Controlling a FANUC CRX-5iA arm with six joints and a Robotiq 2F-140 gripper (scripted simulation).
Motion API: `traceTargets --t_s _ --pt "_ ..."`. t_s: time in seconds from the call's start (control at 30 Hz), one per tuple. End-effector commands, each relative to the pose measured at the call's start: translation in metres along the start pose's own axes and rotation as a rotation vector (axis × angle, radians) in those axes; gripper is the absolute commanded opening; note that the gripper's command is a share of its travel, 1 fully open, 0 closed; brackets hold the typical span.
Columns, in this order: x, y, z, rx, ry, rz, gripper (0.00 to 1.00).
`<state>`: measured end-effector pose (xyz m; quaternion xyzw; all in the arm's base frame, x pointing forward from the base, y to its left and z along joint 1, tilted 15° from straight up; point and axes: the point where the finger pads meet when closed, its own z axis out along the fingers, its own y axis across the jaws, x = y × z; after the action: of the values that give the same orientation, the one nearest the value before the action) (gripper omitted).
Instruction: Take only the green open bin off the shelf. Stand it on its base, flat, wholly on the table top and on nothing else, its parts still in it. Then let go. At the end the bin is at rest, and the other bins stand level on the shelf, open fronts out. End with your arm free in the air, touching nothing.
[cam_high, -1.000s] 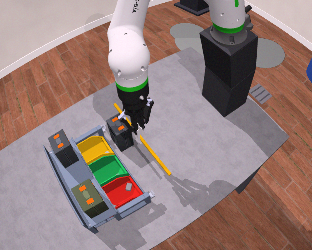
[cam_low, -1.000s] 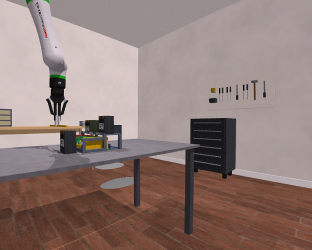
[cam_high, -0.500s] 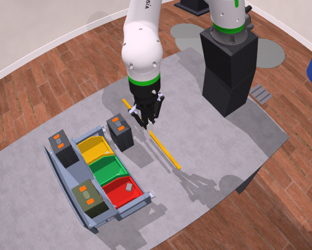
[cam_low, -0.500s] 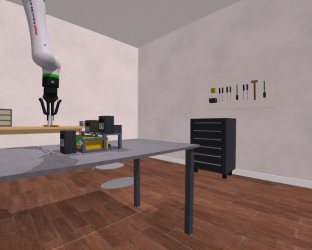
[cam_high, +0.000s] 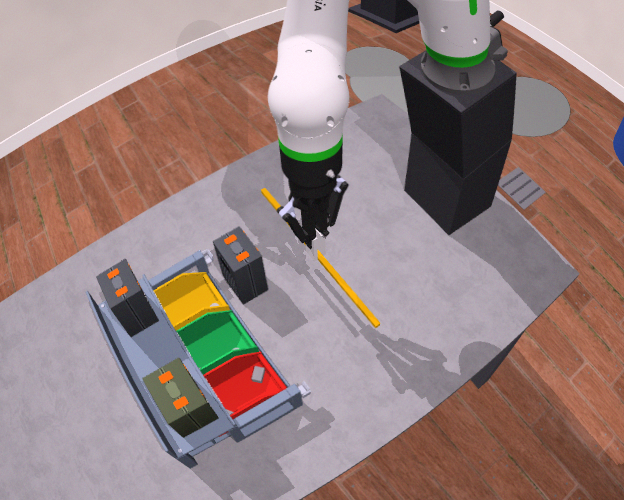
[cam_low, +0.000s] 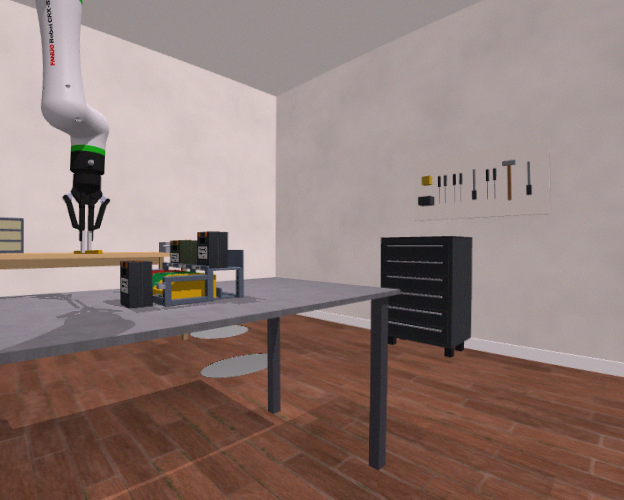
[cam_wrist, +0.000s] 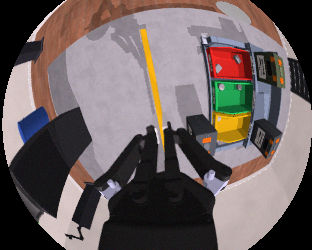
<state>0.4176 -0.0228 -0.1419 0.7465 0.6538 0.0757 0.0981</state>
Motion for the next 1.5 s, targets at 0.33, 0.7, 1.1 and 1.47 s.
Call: traceTargets --t_s 0.33,0.7,1.1,1.47 --pt "0.000 -0.055 0.001 -0.011 0.013 -0.001 0.00" --pt "0.000 -0.055 0.001 -0.011 0.013 -0.001 0.00" --pt "0.000 -0.058 0.001 -0.011 0.013 -0.001 0.00" --pt "0.000 -0.051 0.001 -0.011 0.013 -0.001 0.00"
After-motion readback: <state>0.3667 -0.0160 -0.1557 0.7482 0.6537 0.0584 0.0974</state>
